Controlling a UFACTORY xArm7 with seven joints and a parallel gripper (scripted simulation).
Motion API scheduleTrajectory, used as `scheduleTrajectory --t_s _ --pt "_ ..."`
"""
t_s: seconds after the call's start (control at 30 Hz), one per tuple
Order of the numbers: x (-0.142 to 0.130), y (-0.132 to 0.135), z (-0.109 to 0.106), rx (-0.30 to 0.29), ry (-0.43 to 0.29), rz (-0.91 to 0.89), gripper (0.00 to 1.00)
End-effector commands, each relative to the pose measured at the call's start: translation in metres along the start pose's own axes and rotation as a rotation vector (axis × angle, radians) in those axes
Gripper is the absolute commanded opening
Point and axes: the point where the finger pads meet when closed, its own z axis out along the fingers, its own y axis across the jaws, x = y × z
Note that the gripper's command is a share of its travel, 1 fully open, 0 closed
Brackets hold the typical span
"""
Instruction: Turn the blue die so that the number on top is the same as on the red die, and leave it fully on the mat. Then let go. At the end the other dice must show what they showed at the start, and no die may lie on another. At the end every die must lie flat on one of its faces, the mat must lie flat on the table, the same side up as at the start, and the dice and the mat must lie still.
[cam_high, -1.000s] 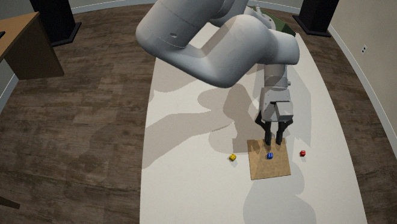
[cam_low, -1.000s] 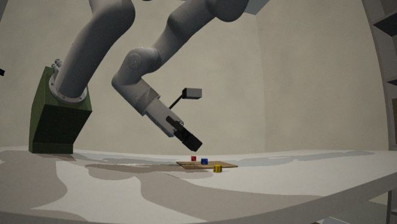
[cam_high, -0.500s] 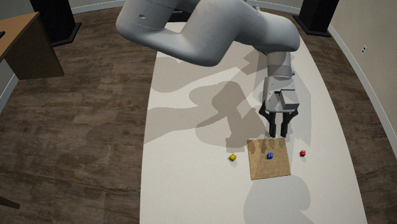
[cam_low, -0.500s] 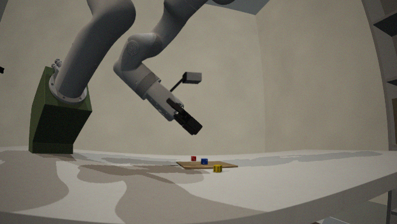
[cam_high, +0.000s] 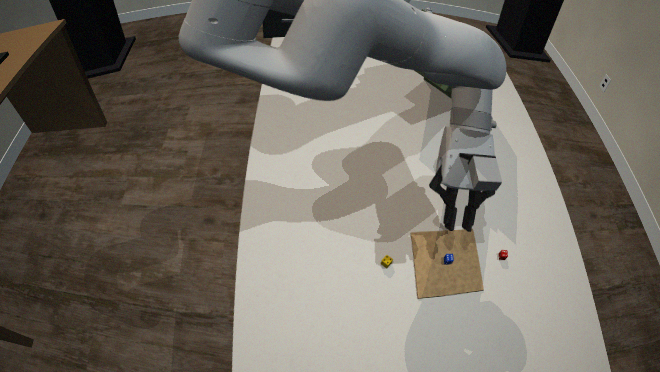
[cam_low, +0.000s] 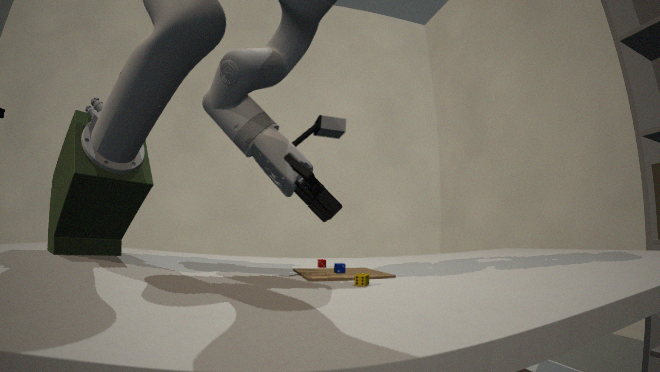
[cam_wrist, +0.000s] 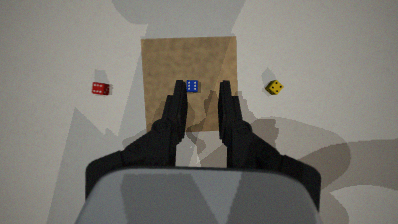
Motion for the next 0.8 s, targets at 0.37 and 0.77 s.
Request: scheduleTrajectory --t_s 0.37,0.77 --pt "0.013 0.012 0.018 -0.118 -0.478 -0.069 0.31" --pt "0.049 -0.006 0.010 0.053 -0.764 -0.011 0.31"
